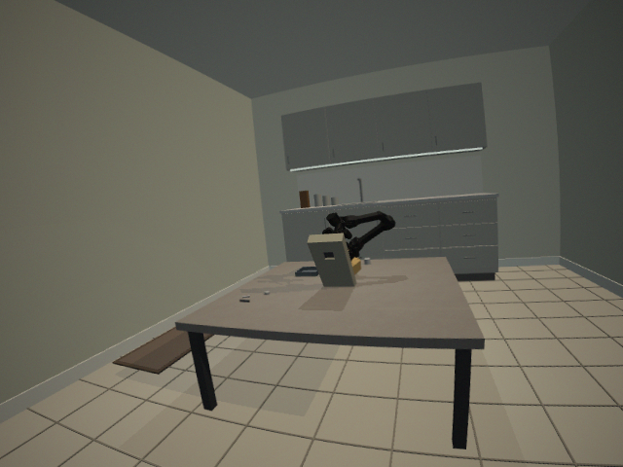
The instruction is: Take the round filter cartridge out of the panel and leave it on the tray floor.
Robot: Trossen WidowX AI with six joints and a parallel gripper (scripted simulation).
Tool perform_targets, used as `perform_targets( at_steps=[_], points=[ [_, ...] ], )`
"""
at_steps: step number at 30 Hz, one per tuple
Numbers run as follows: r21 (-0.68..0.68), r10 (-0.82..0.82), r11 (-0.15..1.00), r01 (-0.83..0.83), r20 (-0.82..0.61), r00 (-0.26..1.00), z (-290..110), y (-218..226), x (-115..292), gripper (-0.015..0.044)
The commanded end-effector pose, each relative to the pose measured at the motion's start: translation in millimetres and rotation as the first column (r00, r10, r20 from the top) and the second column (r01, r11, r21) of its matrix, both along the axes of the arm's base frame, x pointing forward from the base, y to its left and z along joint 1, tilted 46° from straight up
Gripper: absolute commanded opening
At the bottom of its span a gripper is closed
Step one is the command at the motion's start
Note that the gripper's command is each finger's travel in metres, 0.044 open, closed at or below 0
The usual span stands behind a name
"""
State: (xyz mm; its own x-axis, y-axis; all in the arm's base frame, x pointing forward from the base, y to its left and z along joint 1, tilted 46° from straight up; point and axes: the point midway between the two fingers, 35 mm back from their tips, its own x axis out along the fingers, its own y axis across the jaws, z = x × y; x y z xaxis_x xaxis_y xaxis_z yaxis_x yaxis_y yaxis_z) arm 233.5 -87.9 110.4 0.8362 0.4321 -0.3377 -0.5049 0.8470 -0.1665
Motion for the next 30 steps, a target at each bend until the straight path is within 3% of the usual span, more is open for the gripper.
perform_targets(
  at_steps=[1, 6, 18, 30],
  points=[
    [-0.006, 0.003, 1.000, -0.003, 0.011, 1.000, 17, -14, 11, 0.0114],
    [-0.007, 0.003, 1.000, -0.003, 0.012, 1.000, 49, -43, 32, 0.0114],
    [-0.007, 0.003, 1.000, -0.003, 0.012, 1.000, 50, -44, 32, 0.0114],
    [-0.013, 0.003, 1.000, -0.003, 0.011, 1.000, 104, -100, 28, 0.0429]
  ],
)
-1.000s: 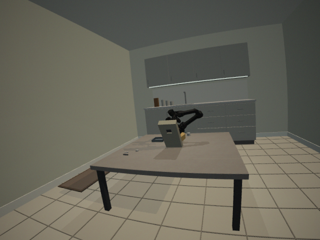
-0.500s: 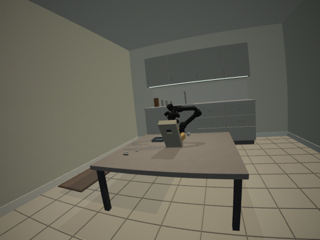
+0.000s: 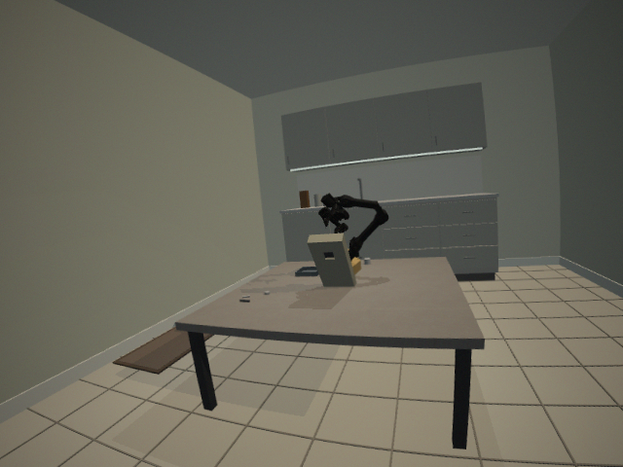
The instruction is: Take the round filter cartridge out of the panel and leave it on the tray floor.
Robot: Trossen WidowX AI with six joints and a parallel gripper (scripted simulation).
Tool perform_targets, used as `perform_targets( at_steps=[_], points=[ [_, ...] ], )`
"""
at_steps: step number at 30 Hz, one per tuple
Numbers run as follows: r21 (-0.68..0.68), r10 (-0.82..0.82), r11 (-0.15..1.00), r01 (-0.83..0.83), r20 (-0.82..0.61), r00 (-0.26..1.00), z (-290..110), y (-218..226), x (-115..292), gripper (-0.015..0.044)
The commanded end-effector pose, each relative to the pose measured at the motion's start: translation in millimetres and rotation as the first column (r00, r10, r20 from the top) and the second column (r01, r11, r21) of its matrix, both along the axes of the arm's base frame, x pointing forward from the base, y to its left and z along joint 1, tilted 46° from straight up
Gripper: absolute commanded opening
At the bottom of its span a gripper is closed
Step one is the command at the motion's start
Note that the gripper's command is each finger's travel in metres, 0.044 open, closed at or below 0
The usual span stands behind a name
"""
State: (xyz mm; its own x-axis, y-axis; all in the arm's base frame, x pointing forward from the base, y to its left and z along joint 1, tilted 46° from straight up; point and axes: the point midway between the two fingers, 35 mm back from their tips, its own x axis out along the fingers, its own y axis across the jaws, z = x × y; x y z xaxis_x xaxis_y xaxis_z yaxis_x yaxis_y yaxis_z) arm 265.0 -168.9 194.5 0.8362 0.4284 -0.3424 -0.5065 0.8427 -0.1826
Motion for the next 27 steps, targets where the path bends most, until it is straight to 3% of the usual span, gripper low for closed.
perform_targets(
  at_steps=[1, 3, 5, 8, 11, 13, 27],
  points=[
    [0.004, 0.000, 1.000, 0.000, 0.008, 1.000, 20, -19, -3, 0.0440],
    [0.004, 0.000, 1.000, 0.000, 0.008, 1.000, 20, -19, -3, 0.0440],
    [0.070, -0.009, 0.997, 0.013, -0.056, 0.998, 11, -13, -4, 0.0387],
    [0.319, -0.009, 0.940, 0.125, -0.341, 0.940, -27, 15, -12, 0.0309],
    [0.470, 0.053, 0.823, 0.320, -0.623, 0.780, -64, 48, -27, 0.0305],
    [0.490, 0.094, 0.765, 0.418, -0.726, 0.681, -78, 63, -36, 0.0305],
    [0.488, 0.097, 0.759, 0.431, -0.739, 0.666, -84, 68, -33, 0.0305]
  ],
)
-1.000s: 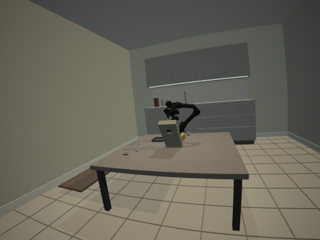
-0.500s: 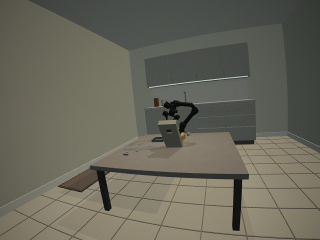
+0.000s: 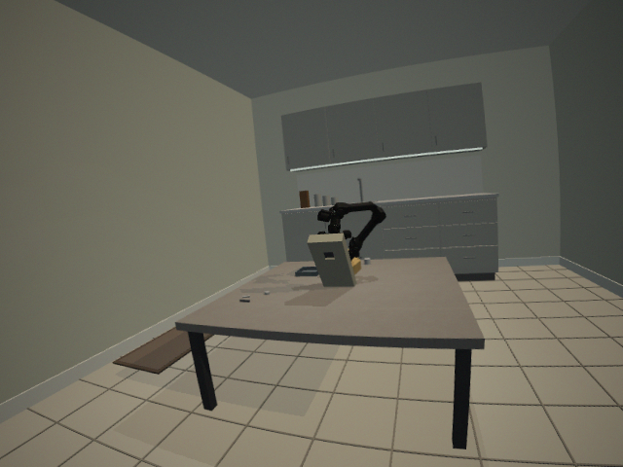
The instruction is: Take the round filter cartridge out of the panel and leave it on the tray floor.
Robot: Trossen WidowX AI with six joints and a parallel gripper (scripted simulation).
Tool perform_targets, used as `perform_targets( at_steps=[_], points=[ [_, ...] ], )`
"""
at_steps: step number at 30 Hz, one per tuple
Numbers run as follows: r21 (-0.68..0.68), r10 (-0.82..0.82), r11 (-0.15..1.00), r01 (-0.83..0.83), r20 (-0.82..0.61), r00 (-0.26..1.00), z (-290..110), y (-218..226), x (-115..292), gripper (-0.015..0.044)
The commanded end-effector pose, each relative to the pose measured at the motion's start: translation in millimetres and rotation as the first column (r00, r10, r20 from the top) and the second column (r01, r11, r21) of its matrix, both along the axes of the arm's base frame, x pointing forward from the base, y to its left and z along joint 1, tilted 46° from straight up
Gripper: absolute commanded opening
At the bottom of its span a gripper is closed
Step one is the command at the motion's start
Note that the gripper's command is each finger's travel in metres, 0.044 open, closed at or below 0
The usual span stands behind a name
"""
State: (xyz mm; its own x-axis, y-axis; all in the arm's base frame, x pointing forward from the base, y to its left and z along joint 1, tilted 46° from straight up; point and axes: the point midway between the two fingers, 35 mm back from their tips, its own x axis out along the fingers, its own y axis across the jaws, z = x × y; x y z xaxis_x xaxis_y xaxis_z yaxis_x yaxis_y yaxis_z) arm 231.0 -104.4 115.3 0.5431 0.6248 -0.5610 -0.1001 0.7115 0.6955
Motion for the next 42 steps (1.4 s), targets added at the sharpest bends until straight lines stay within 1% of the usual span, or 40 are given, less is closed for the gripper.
perform_targets(
  at_steps=[1, 28, 42],
  points=[
    [0.005, -0.002, 1.000, 0.002, -0.019, 1.000, -6, 5, 2, 0.0305],
    [0.008, -0.001, 1.000, 0.001, -0.015, 1.000, -28, 32, 24, 0.0305],
    [0.003, 0.001, 1.000, -0.001, -0.018, 1.000, -26, 29, 22, 0.0211]
  ],
)
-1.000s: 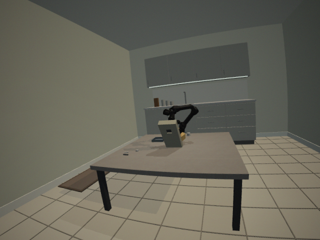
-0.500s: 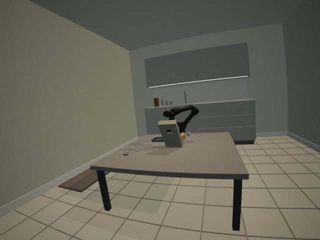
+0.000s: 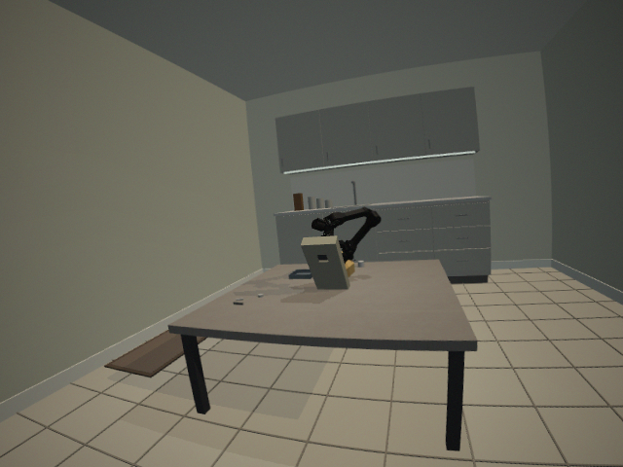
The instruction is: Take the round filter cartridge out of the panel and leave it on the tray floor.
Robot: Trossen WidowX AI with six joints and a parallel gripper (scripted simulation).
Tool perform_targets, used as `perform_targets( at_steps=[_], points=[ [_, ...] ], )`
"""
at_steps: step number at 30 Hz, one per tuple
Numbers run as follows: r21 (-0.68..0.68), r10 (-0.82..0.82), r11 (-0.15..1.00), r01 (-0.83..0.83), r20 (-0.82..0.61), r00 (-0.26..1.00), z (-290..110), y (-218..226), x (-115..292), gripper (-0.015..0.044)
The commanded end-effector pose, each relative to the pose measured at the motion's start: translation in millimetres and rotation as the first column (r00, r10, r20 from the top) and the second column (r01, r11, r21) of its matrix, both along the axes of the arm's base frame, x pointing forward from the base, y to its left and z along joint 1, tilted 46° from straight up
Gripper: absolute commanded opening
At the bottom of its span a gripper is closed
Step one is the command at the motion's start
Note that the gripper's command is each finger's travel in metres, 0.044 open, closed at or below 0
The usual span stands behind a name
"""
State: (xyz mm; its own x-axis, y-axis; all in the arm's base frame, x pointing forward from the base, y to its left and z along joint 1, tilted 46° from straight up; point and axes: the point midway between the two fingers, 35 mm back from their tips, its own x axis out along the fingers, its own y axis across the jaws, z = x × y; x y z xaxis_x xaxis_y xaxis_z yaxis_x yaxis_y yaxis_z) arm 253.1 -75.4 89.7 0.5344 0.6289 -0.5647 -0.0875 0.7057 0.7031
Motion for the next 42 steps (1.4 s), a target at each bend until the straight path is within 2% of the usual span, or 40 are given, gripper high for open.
perform_targets(
  at_steps=[1, 4, 11, 19, 36, 42],
  points=[
    [-0.005, 0.002, 1.000, -0.002, -0.001, 1.000, -1, 0, 0, 0.0205],
    [-0.005, 0.002, 1.000, -0.002, -0.001, 1.000, -1, 0, 0, 0.0185],
    [-0.003, 0.001, 1.000, -0.001, 0.000, 1.000, 5, -5, 5, 0.0001],
    [0.001, -0.001, 1.000, 0.001, 0.000, 1.000, 18, -16, 12, 0.0000],
    [0.001, -0.001, 1.000, 0.001, -0.005, 1.000, 67, -73, -29, 0.0000],
    [0.001, -0.001, 1.000, 0.001, -0.003, 1.000, 60, -83, -28, 0.0000]
  ],
)
